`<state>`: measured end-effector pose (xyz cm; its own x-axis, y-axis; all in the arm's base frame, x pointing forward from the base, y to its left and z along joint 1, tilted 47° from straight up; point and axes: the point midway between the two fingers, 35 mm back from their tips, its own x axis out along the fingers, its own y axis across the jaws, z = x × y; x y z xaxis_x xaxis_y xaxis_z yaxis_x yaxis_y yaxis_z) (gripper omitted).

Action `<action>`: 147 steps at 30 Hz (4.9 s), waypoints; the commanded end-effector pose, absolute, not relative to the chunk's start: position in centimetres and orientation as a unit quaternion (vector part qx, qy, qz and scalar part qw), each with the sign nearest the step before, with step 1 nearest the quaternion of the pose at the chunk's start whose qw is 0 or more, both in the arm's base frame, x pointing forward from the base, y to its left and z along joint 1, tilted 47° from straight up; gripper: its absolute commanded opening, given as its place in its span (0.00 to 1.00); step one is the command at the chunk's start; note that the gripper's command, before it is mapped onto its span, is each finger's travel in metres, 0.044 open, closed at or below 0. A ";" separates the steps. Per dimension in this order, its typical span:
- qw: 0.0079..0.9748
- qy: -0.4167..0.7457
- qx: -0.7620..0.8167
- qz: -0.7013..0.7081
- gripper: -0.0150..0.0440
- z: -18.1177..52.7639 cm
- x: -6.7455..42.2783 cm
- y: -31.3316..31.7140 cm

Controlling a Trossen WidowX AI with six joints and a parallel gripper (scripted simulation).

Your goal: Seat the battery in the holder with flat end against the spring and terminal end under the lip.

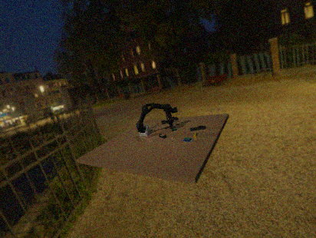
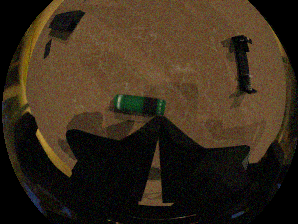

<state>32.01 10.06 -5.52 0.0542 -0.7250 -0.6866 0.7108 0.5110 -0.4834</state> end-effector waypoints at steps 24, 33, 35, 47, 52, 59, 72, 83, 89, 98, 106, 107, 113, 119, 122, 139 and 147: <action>0.730 0.507 -0.053 -0.455 0.39 -1.1 32.2 15.6; 0.646 0.649 -0.341 -0.213 0.63 -3.9 33.2 13.6; 0.612 0.666 -0.399 -0.152 0.63 -4.5 33.3 13.1; 0.517 0.683 -0.515 -0.013 0.63 -5.9 33.7 12.1; 0.517 0.683 -0.515 -0.013 0.63 -5.9 33.7 12.0; 0.517 0.683 -0.515 -0.013 0.63 -6.6 33.8 11.3; 0.517 0.683 -0.515 -0.013 0.63 -8.1 34.0 9.8; 0.517 0.683 -0.516 -0.014 0.63 -9.2 34.0 8.5; 0.517 0.683 -0.516 -0.014 0.46 -9.3 34.0 8.4; 0.517 0.683 -0.516 -0.014 0.36 -9.2 34.0 8.5; 0.517 0.683 -0.515 -0.013 0.36 -5.9 33.7 12.0; 0.517 0.683 -0.515 -0.013 0.36 -5.9 33.7 12.0; 0.568 0.678 -0.459 -0.084 0.36 -2.8 33.7 10.3; 0.625 0.660 -0.378 -0.175 0.36 0.9 33.1 7.9; 0.650 0.646 -0.334 -0.219 0.36 2.6 32.7 6.6; 0.724 0.550 -0.117 -0.399 0.36 9.1 29.1 0.8; 0.744 0.528 -0.129 -0.387 0.36 8.2 29.6 0.1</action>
<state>29.57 0.48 8.53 0.1191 -0.7062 -0.6980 0.4459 0.6661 -0.5979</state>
